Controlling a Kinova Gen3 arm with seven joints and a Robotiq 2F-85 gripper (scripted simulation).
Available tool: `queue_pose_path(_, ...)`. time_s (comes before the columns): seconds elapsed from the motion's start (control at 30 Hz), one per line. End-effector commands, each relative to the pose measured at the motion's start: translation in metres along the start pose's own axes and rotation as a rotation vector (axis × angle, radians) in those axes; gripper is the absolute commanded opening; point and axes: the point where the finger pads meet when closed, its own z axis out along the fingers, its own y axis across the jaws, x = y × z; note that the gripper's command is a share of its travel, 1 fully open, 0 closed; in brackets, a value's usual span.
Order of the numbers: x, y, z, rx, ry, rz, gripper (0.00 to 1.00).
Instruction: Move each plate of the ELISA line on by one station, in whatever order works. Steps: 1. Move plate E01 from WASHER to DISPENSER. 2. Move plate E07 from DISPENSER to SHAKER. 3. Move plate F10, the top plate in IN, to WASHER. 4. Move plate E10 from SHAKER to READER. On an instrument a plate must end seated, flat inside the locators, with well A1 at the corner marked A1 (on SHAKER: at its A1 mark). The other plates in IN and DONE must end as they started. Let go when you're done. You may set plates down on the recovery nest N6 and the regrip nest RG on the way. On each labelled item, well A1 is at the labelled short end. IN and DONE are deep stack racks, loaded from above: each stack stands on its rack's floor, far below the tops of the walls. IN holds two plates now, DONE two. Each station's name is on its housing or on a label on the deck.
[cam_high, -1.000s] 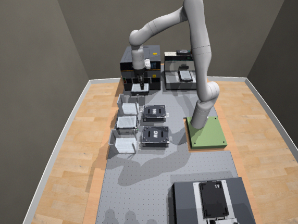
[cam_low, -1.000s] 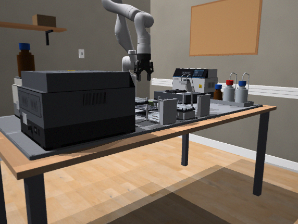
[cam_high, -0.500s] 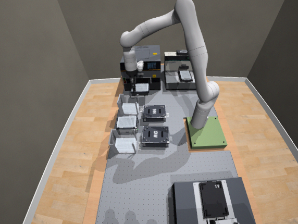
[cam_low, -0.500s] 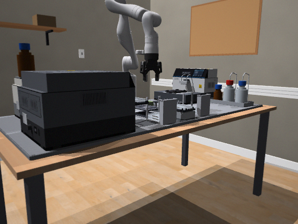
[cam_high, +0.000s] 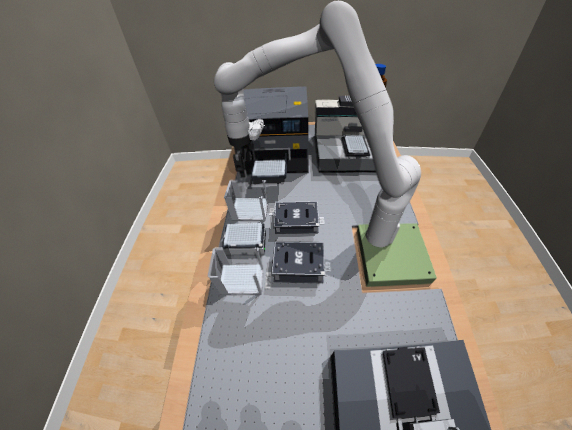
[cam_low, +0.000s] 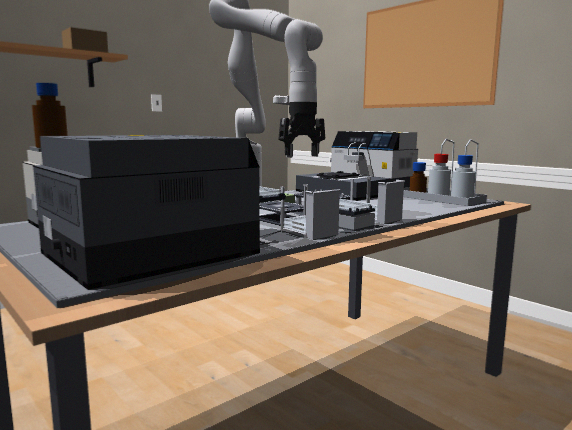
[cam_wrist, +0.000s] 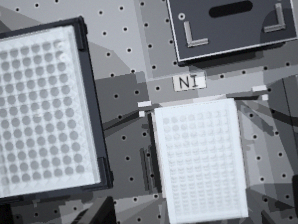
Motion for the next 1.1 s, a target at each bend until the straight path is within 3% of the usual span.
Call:
queue_pose_path(0.0, -0.011, 0.002, -0.001, 0.001, -0.001, 0.0, 1.0)
queue_pose_path(0.77, -0.073, 0.013, -0.001, 0.001, -0.001, 0.0, 1.0)
queue_pose_path(1.07, -0.075, 0.014, -0.001, 0.001, -0.001, 0.0, 1.0)
